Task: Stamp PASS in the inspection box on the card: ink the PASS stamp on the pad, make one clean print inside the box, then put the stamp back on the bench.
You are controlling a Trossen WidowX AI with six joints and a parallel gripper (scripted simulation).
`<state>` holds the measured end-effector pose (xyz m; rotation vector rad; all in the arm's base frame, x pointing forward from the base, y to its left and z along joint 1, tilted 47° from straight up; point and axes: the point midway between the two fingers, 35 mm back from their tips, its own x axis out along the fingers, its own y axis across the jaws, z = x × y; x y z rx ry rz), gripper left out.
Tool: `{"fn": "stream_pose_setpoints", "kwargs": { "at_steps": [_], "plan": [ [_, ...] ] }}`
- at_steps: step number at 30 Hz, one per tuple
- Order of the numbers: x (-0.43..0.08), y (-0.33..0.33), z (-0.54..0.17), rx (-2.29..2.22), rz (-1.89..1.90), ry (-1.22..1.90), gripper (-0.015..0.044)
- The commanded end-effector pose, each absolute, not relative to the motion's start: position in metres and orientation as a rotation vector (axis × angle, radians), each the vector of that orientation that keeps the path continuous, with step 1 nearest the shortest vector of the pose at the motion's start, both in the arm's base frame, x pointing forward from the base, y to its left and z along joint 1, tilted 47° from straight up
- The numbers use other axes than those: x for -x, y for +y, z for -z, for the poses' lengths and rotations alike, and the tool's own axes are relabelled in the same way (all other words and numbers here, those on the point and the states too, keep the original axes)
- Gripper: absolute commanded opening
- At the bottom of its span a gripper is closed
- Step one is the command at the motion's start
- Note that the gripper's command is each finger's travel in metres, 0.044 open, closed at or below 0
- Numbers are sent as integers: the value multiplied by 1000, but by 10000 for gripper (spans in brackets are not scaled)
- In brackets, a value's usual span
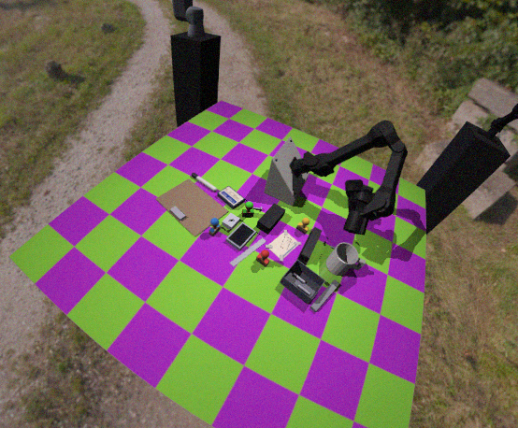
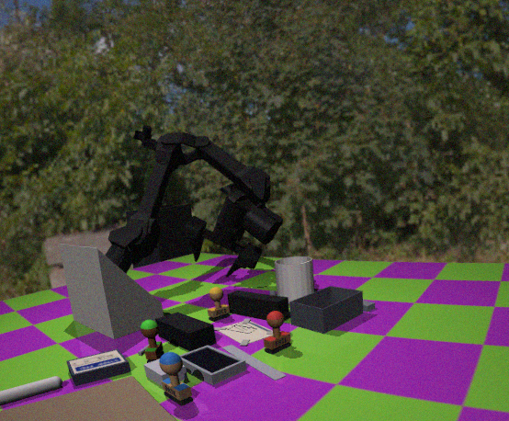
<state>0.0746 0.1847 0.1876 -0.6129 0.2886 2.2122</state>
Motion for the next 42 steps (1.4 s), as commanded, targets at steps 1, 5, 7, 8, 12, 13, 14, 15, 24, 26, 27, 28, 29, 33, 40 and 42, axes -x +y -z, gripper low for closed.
{"fn": "stream_pose_setpoints", "kwargs": {
  "at_steps": [1, 5, 7, 8, 12, 13, 14, 15, 24, 26, 27, 28, 29, 33, 40, 42],
  "plan": [
    [-74, 183, -189, 614, -2206, 294, 400],
    [-76, 182, -190, 607, -2194, 307, 374],
    [-85, 180, -186, 590, -2158, 356, 321],
    [-94, 178, -182, 573, -2126, 398, 295],
    [-144, 158, -158, 452, -1913, 645, 227],
    [-157, 151, -151, 414, -1852, 707, 227],
    [-169, 142, -143, 374, -1789, 767, 227],
    [-180, 133, -136, 329, -1727, 825, 227],
    [-242, 22, -59, -139, -1137, 1234, 227],
    [-247, -5, -40, -261, -1005, 1300, 227],
    [-248, -19, -30, -324, -938, 1330, 227],
    [-248, -32, -20, -387, -871, 1358, 227],
    [-247, -46, -10, -452, -804, 1383, 227],
    [-237, -87, 23, -662, -589, 1447, 227],
    [-242, -91, 29, -672, -579, 1450, 227],
    [-242, -90, 30, -672, -578, 1450, 227]
  ]
}}
